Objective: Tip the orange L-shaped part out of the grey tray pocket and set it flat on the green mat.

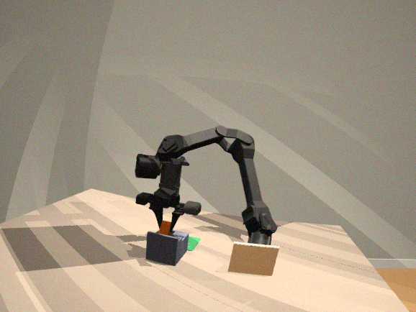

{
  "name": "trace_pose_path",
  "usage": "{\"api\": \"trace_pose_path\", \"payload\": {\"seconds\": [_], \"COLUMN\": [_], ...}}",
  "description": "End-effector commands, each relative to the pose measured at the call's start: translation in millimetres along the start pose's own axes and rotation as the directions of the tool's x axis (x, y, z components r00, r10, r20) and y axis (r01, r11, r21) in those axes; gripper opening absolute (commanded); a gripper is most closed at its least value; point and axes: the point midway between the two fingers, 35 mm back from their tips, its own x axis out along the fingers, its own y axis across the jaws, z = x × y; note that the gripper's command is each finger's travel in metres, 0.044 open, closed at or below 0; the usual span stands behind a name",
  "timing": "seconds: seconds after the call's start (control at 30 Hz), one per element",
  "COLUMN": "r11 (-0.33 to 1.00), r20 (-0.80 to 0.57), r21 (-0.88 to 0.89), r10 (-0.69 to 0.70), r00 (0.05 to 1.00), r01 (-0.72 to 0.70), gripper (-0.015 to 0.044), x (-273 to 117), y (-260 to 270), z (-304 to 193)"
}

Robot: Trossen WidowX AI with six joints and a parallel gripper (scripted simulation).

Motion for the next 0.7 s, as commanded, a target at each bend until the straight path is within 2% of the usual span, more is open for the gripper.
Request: {"api": "trace_pose_path", "payload": {"seconds": [0.0,0.67], "r11": [1.0,1.0], "r20": [0.005,0.005], "r21": [0.003,0.002], "r10": [-0.004,-0.005], "r00": [1.0,1.0], "r01": [0.004,0.005], "gripper": [0.0,0.0], "x": [-8,-40], "y": [-1,-1], "z": [1,1]}}
